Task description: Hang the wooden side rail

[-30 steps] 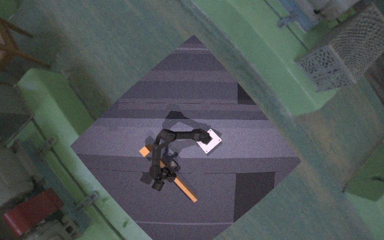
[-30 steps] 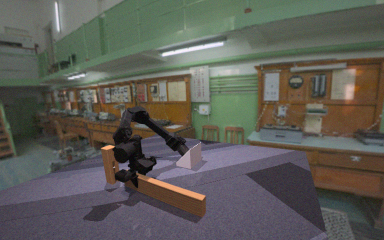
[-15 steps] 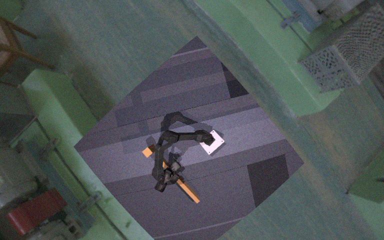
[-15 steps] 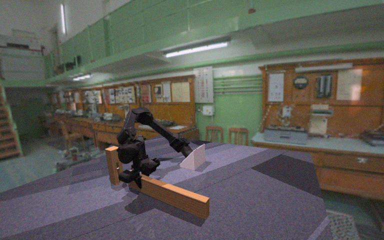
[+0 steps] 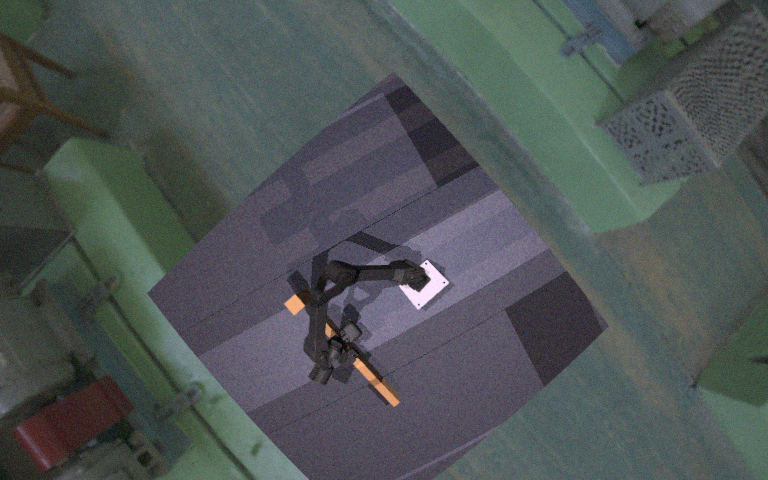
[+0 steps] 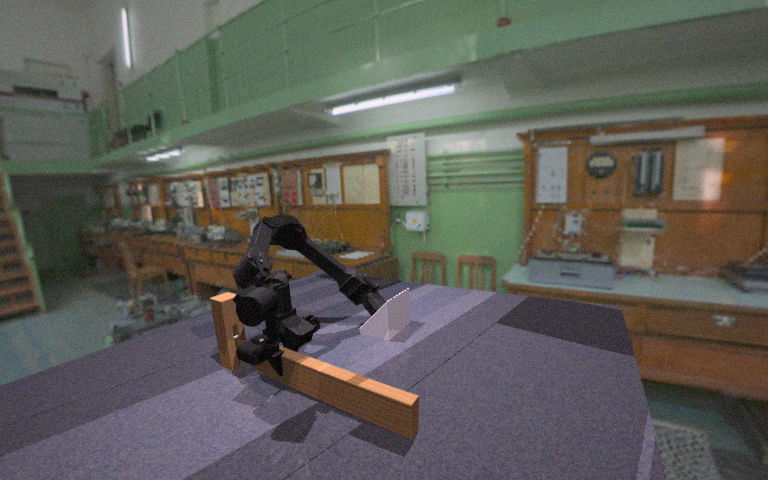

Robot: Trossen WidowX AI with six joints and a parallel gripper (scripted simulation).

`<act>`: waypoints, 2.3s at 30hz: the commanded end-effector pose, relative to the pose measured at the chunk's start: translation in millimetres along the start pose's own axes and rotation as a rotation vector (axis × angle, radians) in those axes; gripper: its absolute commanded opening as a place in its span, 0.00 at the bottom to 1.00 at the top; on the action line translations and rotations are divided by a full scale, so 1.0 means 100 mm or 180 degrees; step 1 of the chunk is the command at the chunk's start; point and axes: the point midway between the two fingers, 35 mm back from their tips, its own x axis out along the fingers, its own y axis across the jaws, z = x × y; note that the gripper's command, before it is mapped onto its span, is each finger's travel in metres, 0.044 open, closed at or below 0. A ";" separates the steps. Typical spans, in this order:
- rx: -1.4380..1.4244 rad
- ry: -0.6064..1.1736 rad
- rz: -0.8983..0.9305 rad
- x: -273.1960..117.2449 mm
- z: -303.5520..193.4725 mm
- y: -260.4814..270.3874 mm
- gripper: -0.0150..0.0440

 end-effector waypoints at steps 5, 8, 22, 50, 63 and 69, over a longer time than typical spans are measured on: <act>0.0019 -0.0026 -0.0038 -0.06 0.01 -0.01 0.25; 0.0019 -0.0026 -0.0038 -0.07 0.01 -0.01 0.25; 0.0019 -0.0026 -0.0038 -0.09 0.01 -0.01 0.25; 0.0019 -0.0027 -0.0038 -0.14 0.01 -0.01 0.25; 0.0019 -0.0027 -0.0038 -0.16 0.01 -0.01 0.25; 0.0019 -0.0027 -0.0038 -0.17 0.01 -0.01 0.25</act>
